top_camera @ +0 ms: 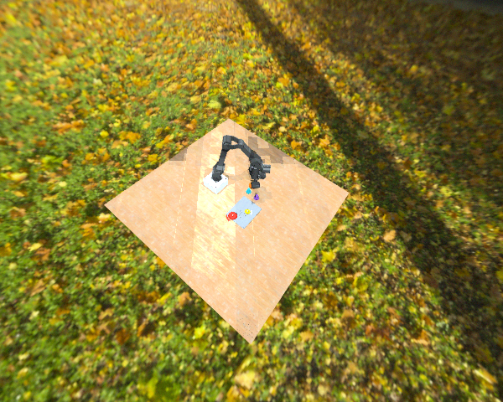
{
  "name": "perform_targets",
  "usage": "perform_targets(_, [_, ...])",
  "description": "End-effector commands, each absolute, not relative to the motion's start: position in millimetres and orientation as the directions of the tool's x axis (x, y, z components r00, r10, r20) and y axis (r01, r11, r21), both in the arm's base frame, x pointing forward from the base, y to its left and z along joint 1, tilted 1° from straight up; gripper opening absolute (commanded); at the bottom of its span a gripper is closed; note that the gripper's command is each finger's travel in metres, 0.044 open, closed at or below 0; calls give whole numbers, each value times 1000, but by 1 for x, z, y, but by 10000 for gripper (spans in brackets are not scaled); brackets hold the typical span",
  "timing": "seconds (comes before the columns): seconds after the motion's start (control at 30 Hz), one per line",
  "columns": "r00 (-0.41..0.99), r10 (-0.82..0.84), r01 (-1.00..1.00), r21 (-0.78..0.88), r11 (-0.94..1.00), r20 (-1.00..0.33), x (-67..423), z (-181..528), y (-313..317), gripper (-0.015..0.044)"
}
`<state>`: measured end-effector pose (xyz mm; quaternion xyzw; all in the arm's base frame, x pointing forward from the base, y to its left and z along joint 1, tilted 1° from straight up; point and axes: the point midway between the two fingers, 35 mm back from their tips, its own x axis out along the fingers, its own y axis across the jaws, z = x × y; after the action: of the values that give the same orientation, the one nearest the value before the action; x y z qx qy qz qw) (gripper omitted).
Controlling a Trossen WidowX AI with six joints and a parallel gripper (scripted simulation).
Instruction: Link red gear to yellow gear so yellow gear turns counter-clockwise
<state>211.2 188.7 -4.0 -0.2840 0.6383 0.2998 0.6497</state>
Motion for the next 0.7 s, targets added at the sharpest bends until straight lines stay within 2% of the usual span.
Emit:
perform_targets(0.0, [4,29,-748,16,663,-1000,211,-6,189,414])
perform_targets(0.43, [4,29,-748,16,663,-1000,211,-6,189,72])
perform_targets(0.67, [4,29,-748,16,663,-1000,211,-6,189,26])
